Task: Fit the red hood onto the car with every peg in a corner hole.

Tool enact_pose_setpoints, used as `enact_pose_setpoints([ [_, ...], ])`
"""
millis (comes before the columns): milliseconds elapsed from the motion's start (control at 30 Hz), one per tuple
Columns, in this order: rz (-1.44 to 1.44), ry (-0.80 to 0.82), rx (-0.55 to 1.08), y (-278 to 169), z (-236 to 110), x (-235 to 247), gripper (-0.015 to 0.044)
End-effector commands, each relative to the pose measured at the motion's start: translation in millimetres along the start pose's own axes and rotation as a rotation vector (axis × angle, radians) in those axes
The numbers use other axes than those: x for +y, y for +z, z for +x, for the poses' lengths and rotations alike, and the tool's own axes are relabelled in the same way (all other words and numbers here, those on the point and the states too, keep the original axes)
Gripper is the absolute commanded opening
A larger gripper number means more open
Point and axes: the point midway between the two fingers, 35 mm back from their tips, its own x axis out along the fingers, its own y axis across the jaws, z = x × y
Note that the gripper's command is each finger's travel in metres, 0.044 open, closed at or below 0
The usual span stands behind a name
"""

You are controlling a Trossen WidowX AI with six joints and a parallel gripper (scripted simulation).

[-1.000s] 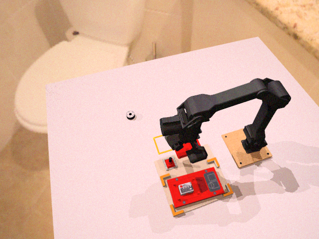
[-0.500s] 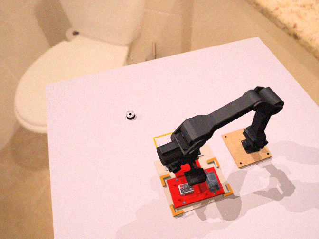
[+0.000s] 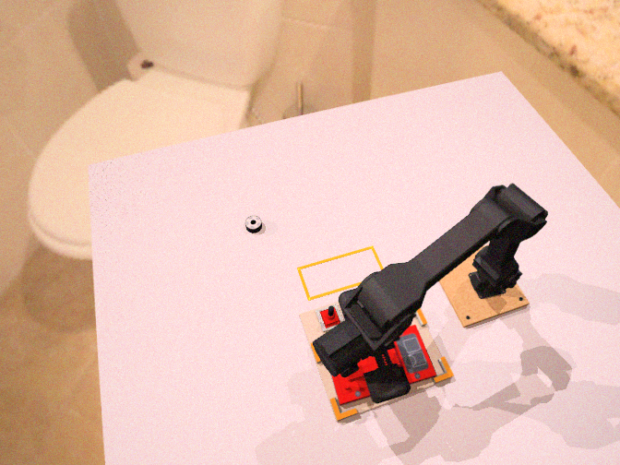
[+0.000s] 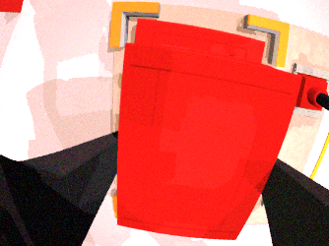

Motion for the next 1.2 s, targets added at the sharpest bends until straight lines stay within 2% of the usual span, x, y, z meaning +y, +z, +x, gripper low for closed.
enact_pose_setpoints([
  [0,0.01,-0.001,-0.005,1,2,0,0.0],
  [400,0.01,-0.001,-0.005,2,48,2,0.0],
  [1167,0.01,-0.001,-0.006,4,48,2,0.0],
])
